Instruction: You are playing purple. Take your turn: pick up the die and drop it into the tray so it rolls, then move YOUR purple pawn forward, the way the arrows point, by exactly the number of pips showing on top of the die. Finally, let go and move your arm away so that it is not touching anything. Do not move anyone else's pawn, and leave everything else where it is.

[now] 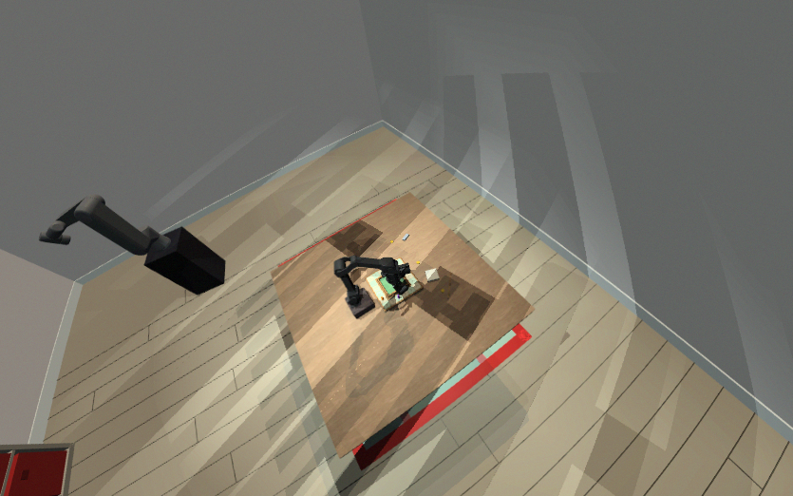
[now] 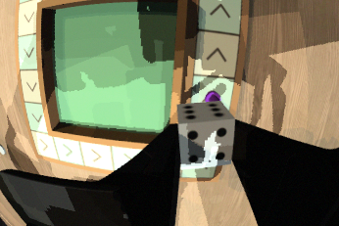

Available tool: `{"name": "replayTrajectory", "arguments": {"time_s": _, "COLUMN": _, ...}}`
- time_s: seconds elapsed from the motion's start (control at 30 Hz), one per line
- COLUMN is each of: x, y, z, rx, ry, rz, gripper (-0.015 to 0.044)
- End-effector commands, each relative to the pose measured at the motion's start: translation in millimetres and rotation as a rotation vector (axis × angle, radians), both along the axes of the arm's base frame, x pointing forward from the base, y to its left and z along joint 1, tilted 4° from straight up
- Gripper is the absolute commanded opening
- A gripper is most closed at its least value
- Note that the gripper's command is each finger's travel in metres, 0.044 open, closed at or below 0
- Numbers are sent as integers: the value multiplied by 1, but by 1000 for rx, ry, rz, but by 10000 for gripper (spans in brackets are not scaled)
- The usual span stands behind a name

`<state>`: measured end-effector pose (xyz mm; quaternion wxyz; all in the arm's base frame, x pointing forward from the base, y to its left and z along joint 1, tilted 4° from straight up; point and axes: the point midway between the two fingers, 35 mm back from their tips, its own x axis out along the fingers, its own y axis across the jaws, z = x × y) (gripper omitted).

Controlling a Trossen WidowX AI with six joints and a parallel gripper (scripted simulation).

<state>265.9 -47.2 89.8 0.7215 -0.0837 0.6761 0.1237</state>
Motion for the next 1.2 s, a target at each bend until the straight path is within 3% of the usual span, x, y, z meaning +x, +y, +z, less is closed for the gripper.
{"name": "replayTrajectory", "arguments": {"time_s": 0.0, "x": 3, "y": 20, "z": -2, "rx": -4, "ry": -1, "rz": -27, "gripper": 0}}
{"name": "replayTrajectory", "arguments": {"time_s": 0.63, "x": 0, "y": 89, "z": -9, "rx": 8, "ry": -7, "rz": -124, "gripper": 0}}
{"name": "replayTrajectory", "arguments": {"time_s": 1.17, "x": 8, "y": 88, "z": -17, "rx": 130, "ry": -513, "rz": -152, "gripper": 0}}
